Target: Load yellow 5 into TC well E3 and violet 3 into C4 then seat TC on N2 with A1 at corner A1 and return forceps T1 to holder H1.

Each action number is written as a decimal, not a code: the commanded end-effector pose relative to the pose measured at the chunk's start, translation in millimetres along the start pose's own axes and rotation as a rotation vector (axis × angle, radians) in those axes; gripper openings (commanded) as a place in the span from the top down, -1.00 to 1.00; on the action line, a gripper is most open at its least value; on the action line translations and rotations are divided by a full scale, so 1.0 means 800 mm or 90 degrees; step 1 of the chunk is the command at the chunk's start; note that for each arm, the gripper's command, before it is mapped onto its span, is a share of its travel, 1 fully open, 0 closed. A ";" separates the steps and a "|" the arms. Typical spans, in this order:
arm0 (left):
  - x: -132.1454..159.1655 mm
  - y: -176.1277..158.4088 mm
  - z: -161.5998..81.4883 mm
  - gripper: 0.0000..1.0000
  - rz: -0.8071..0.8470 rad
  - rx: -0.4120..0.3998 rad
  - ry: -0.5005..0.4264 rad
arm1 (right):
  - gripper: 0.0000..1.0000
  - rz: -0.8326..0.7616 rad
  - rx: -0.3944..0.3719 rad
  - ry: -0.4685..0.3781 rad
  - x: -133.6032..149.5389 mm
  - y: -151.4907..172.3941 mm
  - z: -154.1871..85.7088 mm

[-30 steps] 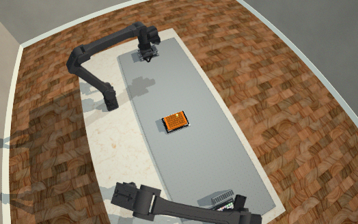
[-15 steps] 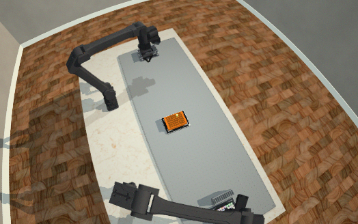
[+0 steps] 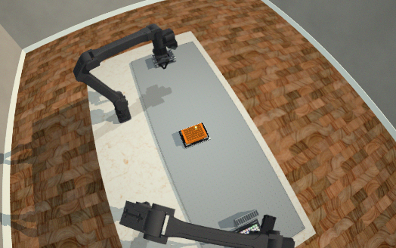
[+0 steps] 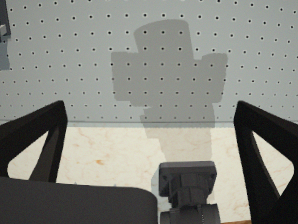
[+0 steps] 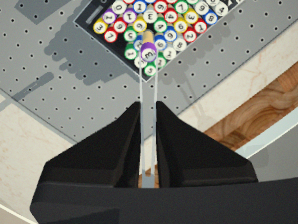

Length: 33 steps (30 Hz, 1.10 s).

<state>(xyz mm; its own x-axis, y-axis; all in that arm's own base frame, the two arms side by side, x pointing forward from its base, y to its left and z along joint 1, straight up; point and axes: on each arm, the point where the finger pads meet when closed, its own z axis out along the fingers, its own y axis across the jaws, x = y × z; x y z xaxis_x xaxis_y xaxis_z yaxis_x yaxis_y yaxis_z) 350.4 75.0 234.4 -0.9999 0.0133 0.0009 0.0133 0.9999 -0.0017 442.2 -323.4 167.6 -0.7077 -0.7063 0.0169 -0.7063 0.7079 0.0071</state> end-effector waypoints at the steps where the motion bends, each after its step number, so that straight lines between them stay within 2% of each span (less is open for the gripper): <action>1: -0.011 0.002 -0.017 -1.00 0.000 -0.006 -0.023 | 0.82 -0.008 0.056 -0.008 -0.004 -0.019 -0.061; 12: -0.011 0.002 -0.017 -1.00 0.000 -0.006 -0.023 | 0.82 -0.008 0.054 -0.008 -0.003 -0.016 -0.072; 13: -0.011 0.002 -0.017 -1.00 0.000 -0.006 -0.023 | 0.82 -0.009 0.041 -0.006 -0.004 -0.016 -0.062; 22: -0.011 0.002 -0.017 -1.00 0.000 -0.006 -0.023 | 0.82 -0.009 0.029 -0.004 -0.005 -0.023 -0.040; 33: -0.011 0.002 -0.017 -1.00 0.000 -0.006 -0.023 | 0.82 -0.009 0.042 -0.006 -0.006 -0.029 -0.042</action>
<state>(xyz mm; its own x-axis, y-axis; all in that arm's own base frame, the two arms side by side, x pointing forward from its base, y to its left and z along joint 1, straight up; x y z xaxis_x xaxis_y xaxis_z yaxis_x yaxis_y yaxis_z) 350.4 75.0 234.4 -0.9999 0.0134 0.0009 0.0133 0.9999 -0.0017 441.7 -323.1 180.7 -0.7076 -0.7064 0.0178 -0.7063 0.7078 0.0127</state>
